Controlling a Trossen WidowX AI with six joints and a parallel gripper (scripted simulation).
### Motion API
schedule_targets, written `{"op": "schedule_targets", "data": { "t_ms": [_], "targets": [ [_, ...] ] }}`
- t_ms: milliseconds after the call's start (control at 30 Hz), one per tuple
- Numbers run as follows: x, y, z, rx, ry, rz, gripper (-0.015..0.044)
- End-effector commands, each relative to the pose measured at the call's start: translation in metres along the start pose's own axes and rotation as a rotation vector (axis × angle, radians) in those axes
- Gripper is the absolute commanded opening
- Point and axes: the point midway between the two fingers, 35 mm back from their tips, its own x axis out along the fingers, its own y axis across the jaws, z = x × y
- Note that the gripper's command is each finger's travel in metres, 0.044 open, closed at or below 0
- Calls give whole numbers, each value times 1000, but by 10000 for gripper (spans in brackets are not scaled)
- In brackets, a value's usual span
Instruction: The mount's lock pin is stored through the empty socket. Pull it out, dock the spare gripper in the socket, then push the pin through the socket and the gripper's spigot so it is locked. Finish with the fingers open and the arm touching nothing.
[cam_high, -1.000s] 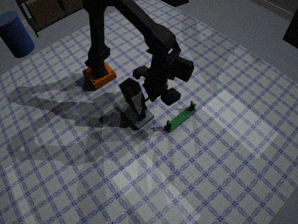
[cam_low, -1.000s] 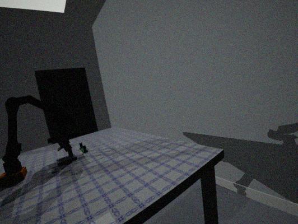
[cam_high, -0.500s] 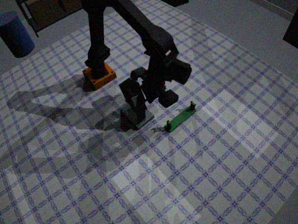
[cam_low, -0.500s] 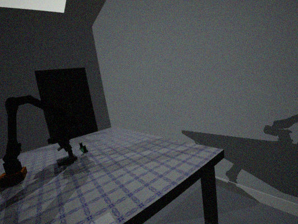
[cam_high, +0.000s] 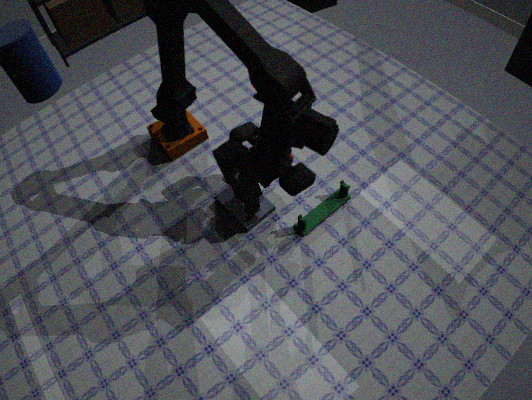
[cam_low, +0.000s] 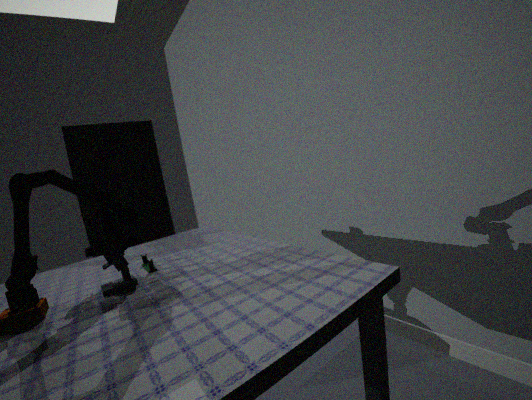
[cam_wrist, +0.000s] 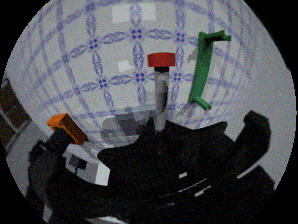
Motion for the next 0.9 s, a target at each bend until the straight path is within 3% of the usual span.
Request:
{"op": "schedule_targets", "data": {
  "t_ms": [0,167,867],
  "targets": [
    [0,0,0,0,0,0,79],
    [0,0,0,0,0,0,200],
    [-34,3,16,-5,5,15,200]
  ]
}}
